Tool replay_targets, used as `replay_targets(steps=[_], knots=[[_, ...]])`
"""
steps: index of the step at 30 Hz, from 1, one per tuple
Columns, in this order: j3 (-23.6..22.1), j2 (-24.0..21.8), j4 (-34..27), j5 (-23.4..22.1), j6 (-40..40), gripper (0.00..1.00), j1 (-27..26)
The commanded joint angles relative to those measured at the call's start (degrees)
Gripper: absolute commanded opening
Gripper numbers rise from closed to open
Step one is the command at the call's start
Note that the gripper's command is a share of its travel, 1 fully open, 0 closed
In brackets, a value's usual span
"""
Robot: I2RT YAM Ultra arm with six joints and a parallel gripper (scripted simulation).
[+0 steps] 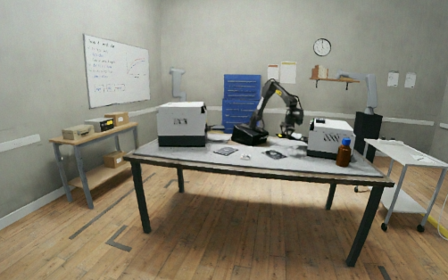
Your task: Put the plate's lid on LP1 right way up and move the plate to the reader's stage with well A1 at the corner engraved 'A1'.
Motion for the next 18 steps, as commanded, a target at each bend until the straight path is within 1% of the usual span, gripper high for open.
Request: replay_targets(steps=[1,6,8,9,13,14,18], knots=[[0.4,0.2,0.2,-1.2,1.4,0.85,-1.9],[-0.3,0.6,0.9,-1.6,2.6,0.85,-4.2],[-0.3,0.6,0.9,-1.6,2.6,0.85,-4.2],[-0.1,-0.3,0.5,-1.7,2.8,0.85,-4.6],[-0.9,1.4,1.0,-2.0,3.8,0.85,-6.3],[-0.4,1.5,1.0,-2.1,4.0,0.85,-6.8],[-0.8,0.9,1.3,-2.4,4.9,0.85,-8.6]])
